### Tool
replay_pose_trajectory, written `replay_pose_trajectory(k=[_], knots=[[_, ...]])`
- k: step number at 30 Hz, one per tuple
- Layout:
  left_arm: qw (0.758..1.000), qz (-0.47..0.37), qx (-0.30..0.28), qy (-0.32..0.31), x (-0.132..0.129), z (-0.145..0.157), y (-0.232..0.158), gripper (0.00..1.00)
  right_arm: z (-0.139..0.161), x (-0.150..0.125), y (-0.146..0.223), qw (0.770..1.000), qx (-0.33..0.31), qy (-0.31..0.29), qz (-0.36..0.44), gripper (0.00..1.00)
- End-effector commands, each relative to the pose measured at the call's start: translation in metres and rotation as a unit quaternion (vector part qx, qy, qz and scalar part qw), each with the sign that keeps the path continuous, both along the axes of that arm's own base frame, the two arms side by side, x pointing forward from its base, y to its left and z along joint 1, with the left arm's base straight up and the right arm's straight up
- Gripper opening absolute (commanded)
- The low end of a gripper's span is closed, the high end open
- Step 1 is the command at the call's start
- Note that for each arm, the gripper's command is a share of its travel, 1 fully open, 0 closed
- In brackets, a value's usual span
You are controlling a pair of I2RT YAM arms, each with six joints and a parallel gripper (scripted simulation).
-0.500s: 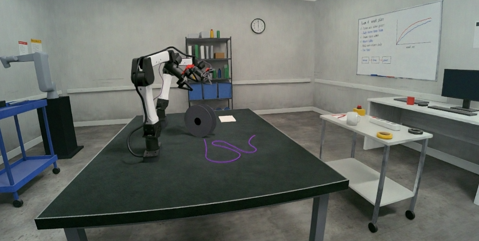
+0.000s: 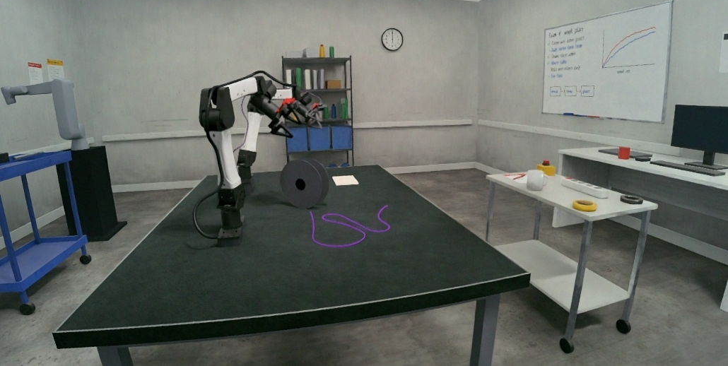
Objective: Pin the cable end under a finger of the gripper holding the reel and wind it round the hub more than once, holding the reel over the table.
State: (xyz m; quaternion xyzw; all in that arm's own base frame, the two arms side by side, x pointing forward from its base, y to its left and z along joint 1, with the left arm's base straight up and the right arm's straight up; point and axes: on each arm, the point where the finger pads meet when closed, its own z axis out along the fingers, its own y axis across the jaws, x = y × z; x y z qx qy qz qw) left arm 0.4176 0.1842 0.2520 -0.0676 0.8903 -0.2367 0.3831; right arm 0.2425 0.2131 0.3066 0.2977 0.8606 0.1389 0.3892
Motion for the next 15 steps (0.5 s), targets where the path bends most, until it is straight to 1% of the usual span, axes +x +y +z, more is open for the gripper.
replay_pose_trajectory(k=[1, 2, 3, 7, 15], knots=[[1.0, -0.001, 0.007, -0.01, 0.0, 0.008, 0.0, 1.0, 0.006, 0.0, -0.001, 1.0, 0.008, -0.007, -0.001, 1.0], [1.0, -0.001, 0.007, -0.01, 0.0, 0.008, 0.0, 1.0, 0.006, 0.0, -0.001, 1.0, 0.008, -0.007, -0.001, 1.0], [0.999, 0.004, -0.022, 0.03, -0.001, -0.023, 0.0, 1.0, -0.016, -0.001, 0.001, 1.0, -0.022, 0.017, 0.001, 1.0], [1.0, 0.004, -0.011, 0.017, 0.0, -0.014, 0.001, 1.0, -0.015, -0.001, 0.0, 1.0, -0.022, 0.015, 0.0, 1.0], [1.0, 0.004, -0.009, 0.016, 0.0, -0.012, 0.001, 1.0, -0.011, -0.001, 0.001, 1.0, -0.016, 0.012, 0.003, 1.0]])
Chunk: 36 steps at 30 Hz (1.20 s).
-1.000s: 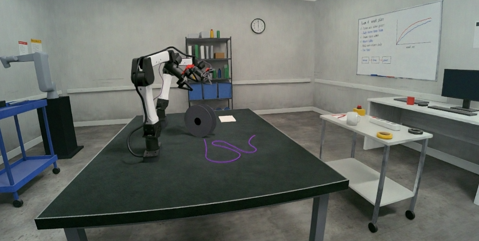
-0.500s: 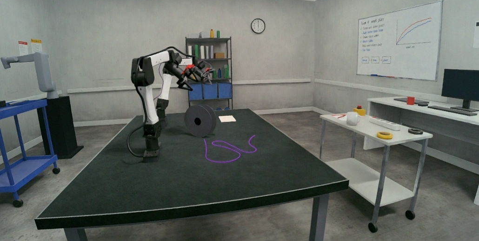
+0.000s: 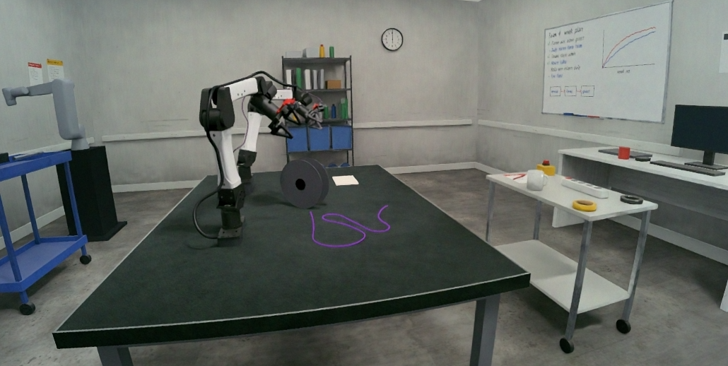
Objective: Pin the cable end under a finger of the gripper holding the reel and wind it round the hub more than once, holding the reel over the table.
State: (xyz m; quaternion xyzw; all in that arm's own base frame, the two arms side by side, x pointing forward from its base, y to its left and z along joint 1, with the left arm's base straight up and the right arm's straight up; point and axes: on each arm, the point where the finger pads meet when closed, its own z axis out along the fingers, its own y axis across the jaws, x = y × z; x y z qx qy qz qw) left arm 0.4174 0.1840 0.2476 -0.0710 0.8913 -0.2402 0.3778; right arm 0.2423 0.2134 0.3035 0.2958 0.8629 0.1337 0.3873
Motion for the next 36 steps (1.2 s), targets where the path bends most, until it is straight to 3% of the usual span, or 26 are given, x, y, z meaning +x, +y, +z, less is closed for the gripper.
replay_pose_trajectory(k=[1, 22, 36], knots=[[1.0, 0.004, -0.003, 0.008, 0.0, -0.005, 0.001, 1.0, -0.006, -0.001, 0.001, 1.0, -0.011, 0.008, 0.005, 1.0], [0.997, 0.038, 0.065, -0.025, -0.016, 0.055, 0.002, 1.0, 0.041, -0.01, 0.005, 0.996, 0.027, -0.017, 0.079, 1.0], [0.974, 0.127, 0.172, -0.072, -0.064, 0.148, -0.003, 1.0, 0.106, -0.036, 0.005, 0.967, 0.025, -0.069, 0.244, 1.0]])
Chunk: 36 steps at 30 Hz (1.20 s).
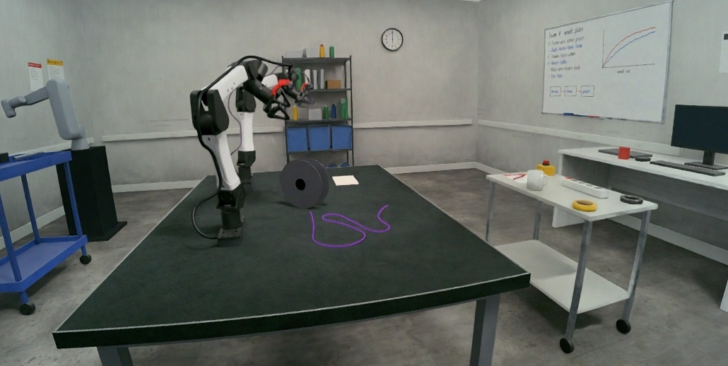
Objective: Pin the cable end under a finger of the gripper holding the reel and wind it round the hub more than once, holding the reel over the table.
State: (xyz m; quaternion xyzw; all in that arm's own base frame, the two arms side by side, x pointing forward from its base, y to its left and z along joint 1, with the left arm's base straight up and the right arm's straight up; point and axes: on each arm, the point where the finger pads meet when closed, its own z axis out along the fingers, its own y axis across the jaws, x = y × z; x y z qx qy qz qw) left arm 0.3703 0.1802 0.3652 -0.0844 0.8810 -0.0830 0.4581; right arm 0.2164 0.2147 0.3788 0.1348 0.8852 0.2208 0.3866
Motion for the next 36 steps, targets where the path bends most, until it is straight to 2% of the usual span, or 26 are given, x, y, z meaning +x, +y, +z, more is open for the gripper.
replay_pose_trajectory(k=[1, 3, 9, 17, 19, 26, 33, 36], knots=[[0.999, 0.037, 0.034, -0.013, -0.017, 0.03, 0.0, 1.0, 0.031, -0.01, 0.004, 0.997, 0.018, -0.029, 0.067, 1.0], [0.998, 0.045, 0.037, -0.012, -0.019, 0.032, 0.002, 1.0, 0.034, -0.012, 0.006, 0.996, 0.013, -0.033, 0.082, 1.0], [0.99, 0.1, 0.089, -0.053, -0.057, 0.083, -0.008, 1.0, 0.074, -0.033, -0.003, 0.981, 0.016, -0.093, 0.168, 1.0], [0.968, 0.176, 0.142, -0.107, -0.113, 0.138, -0.025, 1.0, 0.123, -0.064, -0.018, 0.943, 0.007, -0.189, 0.273, 1.0], [0.968, 0.176, 0.142, -0.107, -0.113, 0.138, -0.025, 1.0, 0.123, -0.064, -0.018, 0.943, 0.007, -0.189, 0.273, 1.0], [0.943, 0.235, 0.175, -0.155, -0.163, 0.175, -0.043, 1.0, 0.161, -0.093, -0.039, 0.898, -0.002, -0.282, 0.338, 1.0], [0.918, 0.282, 0.196, -0.197, -0.207, 0.2, -0.061, 1.0, 0.188, -0.118, -0.057, 0.853, -0.014, -0.36, 0.378, 1.0], [0.915, 0.287, 0.198, -0.202, -0.212, 0.203, -0.063, 1.0, 0.19, -0.12, -0.059, 0.848, -0.017, -0.368, 0.382, 1.0]])
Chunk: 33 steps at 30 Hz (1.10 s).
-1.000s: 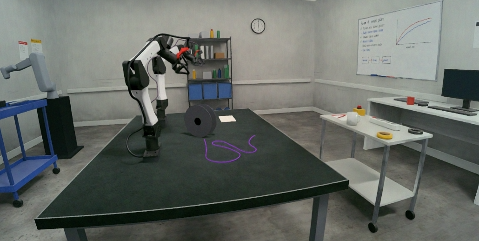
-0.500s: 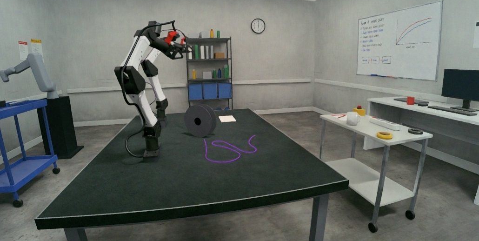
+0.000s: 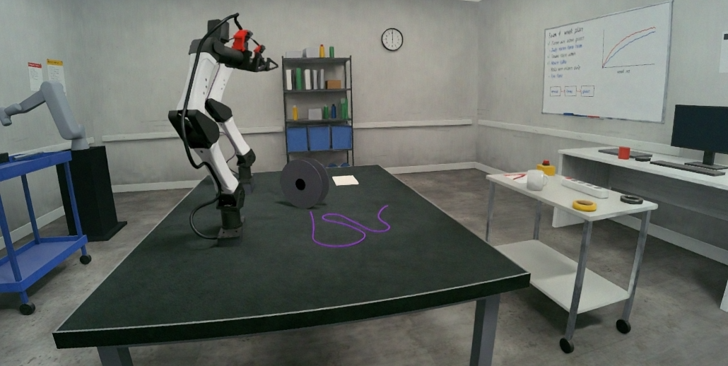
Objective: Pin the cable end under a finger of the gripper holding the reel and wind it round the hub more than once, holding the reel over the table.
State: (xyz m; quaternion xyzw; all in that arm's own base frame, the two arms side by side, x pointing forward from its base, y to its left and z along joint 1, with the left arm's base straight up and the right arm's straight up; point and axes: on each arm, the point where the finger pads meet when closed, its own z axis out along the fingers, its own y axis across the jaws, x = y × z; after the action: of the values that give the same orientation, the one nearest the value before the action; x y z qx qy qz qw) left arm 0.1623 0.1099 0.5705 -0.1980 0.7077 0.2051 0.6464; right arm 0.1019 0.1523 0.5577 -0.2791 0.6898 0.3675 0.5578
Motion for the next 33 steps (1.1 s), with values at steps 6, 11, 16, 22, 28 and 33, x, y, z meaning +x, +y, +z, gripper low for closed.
replay_pose_trajectory(k=[6, 11, 16, 22, 28, 33], knots=[[0.999, 0.045, 0.003, -0.029, -0.031, 0.011, -0.007, 1.0, 0.024, -0.022, -0.012, 0.995, 0.0, -0.086, 0.048, 1.0], [0.998, 0.056, 0.007, -0.041, -0.043, 0.014, -0.011, 1.0, 0.032, -0.029, -0.017, 0.992, 0.005, -0.112, 0.057, 1.0], [0.997, 0.058, 0.006, -0.042, -0.044, 0.013, -0.011, 1.0, 0.034, -0.031, -0.019, 0.991, 0.005, -0.121, 0.06, 1.0], [0.997, 0.061, 0.009, -0.047, -0.048, 0.015, -0.013, 1.0, 0.037, -0.033, -0.023, 0.99, 0.009, -0.126, 0.06, 1.0], [0.997, 0.063, 0.01, -0.047, -0.048, 0.016, -0.013, 1.0, 0.037, -0.033, -0.023, 0.991, 0.011, -0.124, 0.058, 1.0], [0.996, 0.072, 0.01, -0.046, -0.05, 0.016, -0.011, 1.0, 0.037, -0.03, -0.025, 0.991, 0.009, -0.124, 0.047, 1.0]])
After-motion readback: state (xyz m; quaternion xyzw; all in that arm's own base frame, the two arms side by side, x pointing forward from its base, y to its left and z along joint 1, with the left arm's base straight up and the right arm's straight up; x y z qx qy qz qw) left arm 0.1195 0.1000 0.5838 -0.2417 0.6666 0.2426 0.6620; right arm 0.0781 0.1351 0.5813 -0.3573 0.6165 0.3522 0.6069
